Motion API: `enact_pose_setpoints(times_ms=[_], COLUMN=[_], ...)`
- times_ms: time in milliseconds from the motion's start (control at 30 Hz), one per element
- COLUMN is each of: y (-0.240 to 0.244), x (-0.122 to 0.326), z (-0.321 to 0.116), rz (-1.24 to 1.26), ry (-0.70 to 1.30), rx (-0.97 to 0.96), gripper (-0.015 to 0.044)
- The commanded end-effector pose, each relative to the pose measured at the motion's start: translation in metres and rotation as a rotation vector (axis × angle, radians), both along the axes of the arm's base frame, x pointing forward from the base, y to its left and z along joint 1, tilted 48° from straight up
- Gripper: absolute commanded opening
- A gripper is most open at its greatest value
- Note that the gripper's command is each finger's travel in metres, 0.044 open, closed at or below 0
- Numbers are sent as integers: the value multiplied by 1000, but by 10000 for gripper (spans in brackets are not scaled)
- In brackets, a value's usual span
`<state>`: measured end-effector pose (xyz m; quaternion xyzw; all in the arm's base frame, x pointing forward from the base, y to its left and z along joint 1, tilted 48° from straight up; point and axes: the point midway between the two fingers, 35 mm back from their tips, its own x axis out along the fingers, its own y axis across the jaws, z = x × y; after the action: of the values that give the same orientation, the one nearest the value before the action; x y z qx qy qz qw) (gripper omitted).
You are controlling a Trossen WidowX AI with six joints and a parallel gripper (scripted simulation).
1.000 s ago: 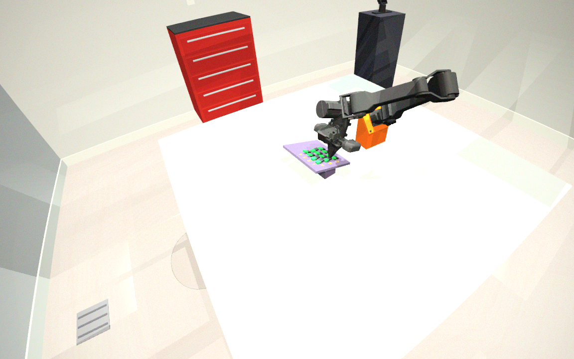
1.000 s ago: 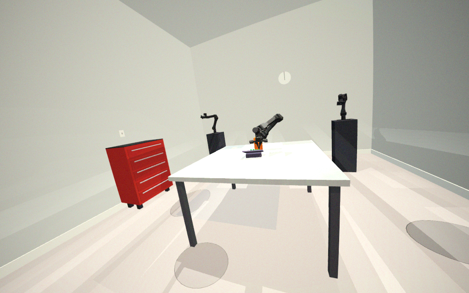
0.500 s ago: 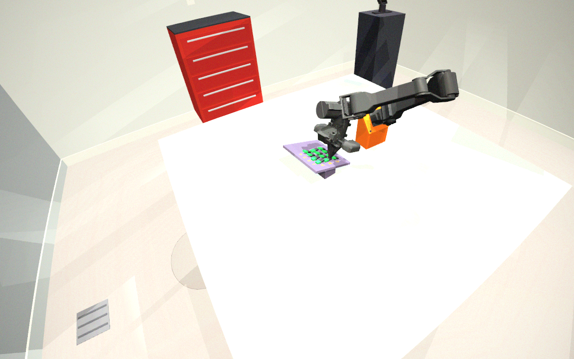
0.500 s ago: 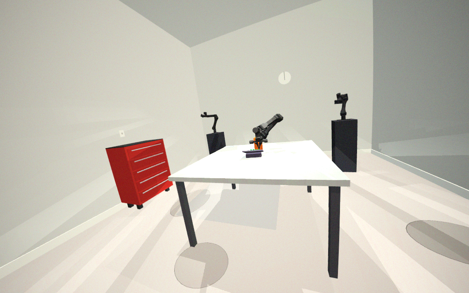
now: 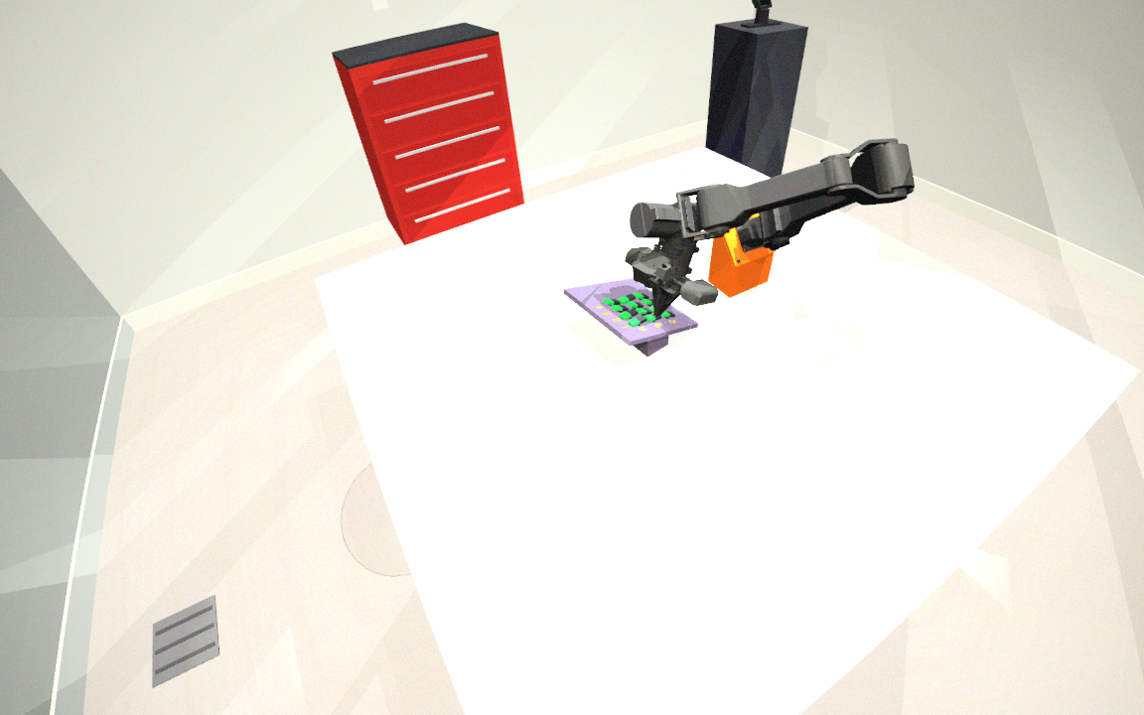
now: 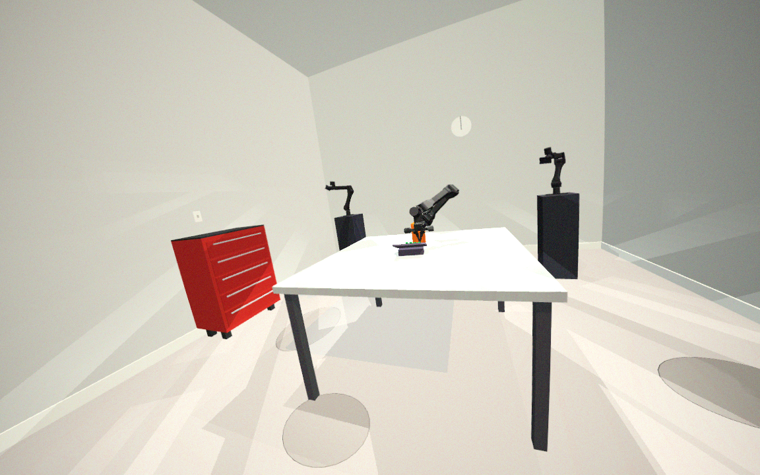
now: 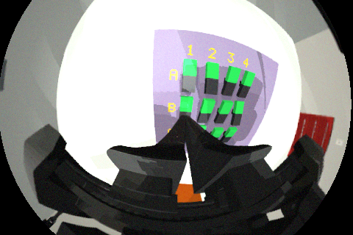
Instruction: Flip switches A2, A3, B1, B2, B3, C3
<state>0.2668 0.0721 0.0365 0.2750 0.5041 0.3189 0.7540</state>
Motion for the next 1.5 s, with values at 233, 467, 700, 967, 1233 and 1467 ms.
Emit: enact_pose_setpoints(times_ms=[233,467,700,967,1233,1467], y=[-1,-48,-49,-67,-40,-35], x=[0,-15,-16,7,17,18], z=[0,36,37,25,4,0], rz=[0,14,15,15,34,34], ry=[0,22,23,21,37,36], rx=[-2,-11,-10,-11,-15,-14], gripper=[0,0,0,0,0,0])
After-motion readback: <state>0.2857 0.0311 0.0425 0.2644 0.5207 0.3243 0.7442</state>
